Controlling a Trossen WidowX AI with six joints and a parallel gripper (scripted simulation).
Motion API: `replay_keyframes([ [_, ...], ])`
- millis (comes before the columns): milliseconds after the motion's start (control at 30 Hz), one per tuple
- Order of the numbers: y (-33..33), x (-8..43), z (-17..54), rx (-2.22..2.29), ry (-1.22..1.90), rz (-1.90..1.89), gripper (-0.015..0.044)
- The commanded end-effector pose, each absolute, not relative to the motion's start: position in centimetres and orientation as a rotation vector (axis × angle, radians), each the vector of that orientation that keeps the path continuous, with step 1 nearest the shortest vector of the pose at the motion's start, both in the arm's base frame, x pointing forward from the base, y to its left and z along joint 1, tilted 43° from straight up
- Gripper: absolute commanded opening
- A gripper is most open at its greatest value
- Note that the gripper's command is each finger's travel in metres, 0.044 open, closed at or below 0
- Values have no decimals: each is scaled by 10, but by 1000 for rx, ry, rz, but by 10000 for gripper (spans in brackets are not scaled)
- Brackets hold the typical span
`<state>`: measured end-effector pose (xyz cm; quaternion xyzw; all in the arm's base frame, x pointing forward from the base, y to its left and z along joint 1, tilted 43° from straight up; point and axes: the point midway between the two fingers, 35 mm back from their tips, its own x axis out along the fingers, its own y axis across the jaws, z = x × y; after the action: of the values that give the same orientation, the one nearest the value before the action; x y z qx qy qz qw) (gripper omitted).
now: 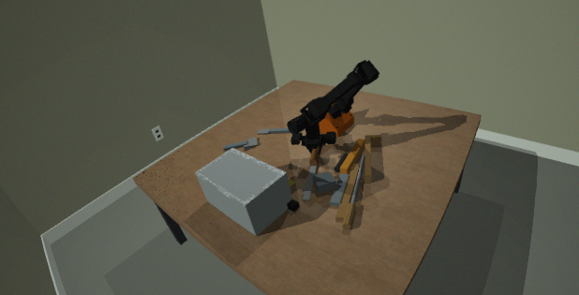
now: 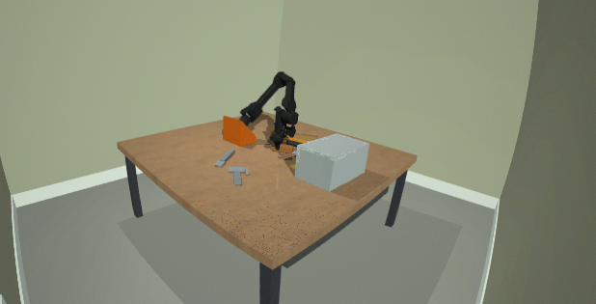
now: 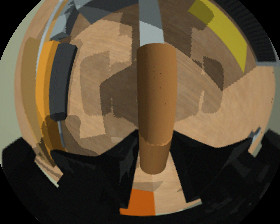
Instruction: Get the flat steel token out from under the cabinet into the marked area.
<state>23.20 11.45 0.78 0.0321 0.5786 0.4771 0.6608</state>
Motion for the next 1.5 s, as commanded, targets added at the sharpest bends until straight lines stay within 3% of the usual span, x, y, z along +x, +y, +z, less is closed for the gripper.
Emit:
replay_keyframes([
  [0,117,231,11,70,1296,1089,0],
  [1467,123,224,18,70,1297,1089,0],
])
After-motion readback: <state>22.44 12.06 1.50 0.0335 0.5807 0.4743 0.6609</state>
